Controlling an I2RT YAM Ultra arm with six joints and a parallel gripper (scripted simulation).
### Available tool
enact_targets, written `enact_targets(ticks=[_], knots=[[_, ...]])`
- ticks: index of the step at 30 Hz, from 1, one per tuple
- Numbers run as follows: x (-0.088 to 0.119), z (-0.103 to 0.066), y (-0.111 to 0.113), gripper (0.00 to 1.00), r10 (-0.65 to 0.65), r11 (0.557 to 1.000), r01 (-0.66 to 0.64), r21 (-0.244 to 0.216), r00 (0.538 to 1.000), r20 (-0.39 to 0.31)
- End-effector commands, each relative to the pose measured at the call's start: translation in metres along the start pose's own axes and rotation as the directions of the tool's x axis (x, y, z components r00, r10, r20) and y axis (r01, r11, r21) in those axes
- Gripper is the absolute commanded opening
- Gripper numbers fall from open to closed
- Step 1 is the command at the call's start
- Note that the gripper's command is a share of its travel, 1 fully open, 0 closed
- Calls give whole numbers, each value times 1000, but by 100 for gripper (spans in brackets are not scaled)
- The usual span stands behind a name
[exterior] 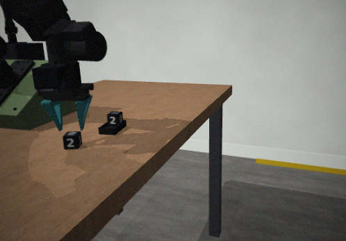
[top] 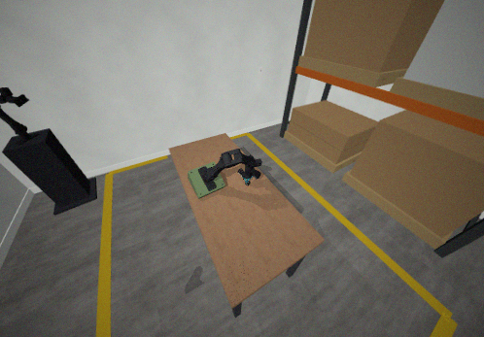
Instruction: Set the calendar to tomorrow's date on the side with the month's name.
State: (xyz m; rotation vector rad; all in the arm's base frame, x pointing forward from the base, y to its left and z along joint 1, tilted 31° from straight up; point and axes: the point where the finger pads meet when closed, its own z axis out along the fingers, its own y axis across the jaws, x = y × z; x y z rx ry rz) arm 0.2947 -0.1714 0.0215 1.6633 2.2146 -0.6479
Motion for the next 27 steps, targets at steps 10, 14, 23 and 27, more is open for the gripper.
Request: enact_targets(ticks=[10,14,23,27], knots=[[-1,-1,2,47,1,1000,0,-7,1000,5],[-1,3,2,47,0,1000,0,-7,1000,5],[-1,15,2,47,0,1000,0,-7,1000,5],[-1,21,2,47,0,1000,0,-7,1000,5]])
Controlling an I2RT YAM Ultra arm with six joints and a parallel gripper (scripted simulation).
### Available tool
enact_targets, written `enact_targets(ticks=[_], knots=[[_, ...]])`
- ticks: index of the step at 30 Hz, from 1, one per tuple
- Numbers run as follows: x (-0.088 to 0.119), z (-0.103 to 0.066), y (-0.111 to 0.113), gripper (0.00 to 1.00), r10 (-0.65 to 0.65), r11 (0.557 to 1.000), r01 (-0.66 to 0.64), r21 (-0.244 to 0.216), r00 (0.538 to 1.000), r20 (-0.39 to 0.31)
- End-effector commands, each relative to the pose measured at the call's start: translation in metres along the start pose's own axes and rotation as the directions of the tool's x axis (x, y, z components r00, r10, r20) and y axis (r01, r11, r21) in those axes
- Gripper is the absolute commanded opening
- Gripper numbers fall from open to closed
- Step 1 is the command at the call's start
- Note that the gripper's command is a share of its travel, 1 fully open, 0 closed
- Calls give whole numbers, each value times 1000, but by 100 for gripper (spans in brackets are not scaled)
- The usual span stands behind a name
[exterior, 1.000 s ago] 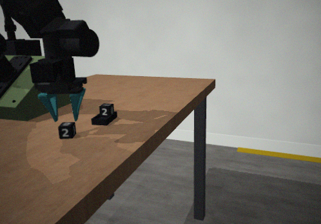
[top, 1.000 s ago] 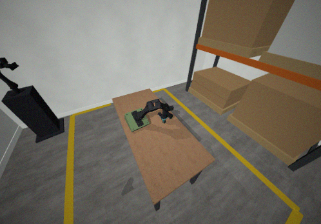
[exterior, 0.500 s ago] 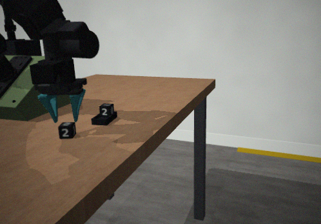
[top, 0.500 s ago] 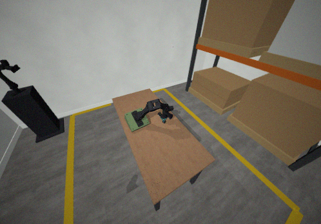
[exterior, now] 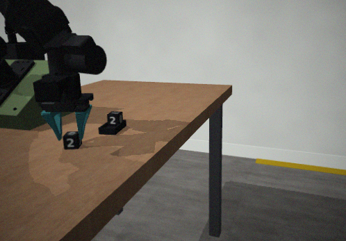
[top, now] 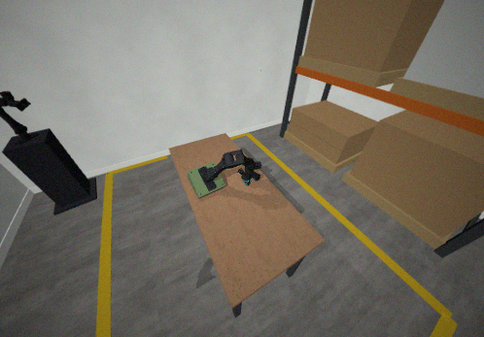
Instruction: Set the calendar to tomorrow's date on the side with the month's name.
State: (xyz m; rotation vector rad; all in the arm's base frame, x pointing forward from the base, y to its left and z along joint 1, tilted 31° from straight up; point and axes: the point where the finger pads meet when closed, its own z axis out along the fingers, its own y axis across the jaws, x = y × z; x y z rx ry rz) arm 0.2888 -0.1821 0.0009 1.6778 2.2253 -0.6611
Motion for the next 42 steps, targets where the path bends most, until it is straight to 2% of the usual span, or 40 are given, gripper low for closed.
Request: enact_targets(ticks=[1,10,42], knots=[[-4,-1,6,47,3,1000,-2,-25,1000,17],[-4,4,6,47,3,1000,-2,-25,1000,17],[-4,4,6,47,3,1000,-2,-25,1000,17]])
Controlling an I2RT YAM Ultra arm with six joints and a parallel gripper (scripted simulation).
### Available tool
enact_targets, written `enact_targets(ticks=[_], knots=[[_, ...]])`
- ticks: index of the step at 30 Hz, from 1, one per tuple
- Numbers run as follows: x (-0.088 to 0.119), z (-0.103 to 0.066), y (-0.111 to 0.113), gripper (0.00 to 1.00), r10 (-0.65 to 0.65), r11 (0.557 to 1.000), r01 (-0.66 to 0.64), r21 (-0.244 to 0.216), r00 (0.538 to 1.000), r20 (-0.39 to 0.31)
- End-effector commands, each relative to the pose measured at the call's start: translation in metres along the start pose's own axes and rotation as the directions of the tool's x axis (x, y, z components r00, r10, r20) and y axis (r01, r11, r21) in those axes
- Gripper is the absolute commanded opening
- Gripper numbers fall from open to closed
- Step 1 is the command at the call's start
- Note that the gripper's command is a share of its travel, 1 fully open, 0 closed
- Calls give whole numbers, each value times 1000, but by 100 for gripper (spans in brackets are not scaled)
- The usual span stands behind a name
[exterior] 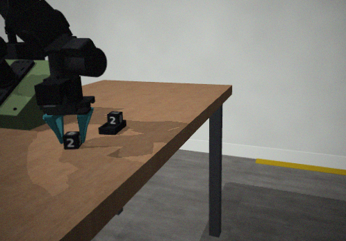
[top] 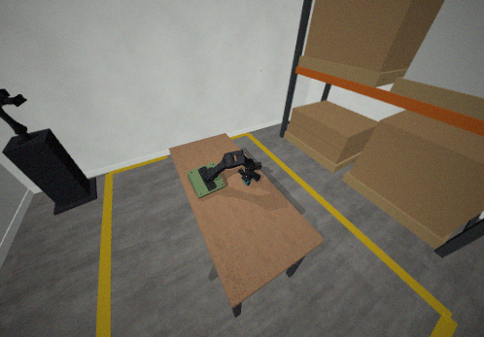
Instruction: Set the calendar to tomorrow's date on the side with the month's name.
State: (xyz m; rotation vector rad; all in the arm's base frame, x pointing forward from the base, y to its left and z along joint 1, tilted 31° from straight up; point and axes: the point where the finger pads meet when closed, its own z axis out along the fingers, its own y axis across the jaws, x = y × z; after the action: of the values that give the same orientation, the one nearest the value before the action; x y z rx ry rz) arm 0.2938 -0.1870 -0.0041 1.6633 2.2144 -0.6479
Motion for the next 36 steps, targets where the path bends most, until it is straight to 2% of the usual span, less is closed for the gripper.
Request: enact_targets(ticks=[1,4,5,36], knots=[[-1,-2,2,47,0,1000,0,-7,1000,5],[-1,-2,2,47,0,1000,0,-7,1000,5],[-1,-2,2,27,0,1000,0,-7,1000,5],[-1,-2,2,27,0,1000,0,-7,1000,5]])
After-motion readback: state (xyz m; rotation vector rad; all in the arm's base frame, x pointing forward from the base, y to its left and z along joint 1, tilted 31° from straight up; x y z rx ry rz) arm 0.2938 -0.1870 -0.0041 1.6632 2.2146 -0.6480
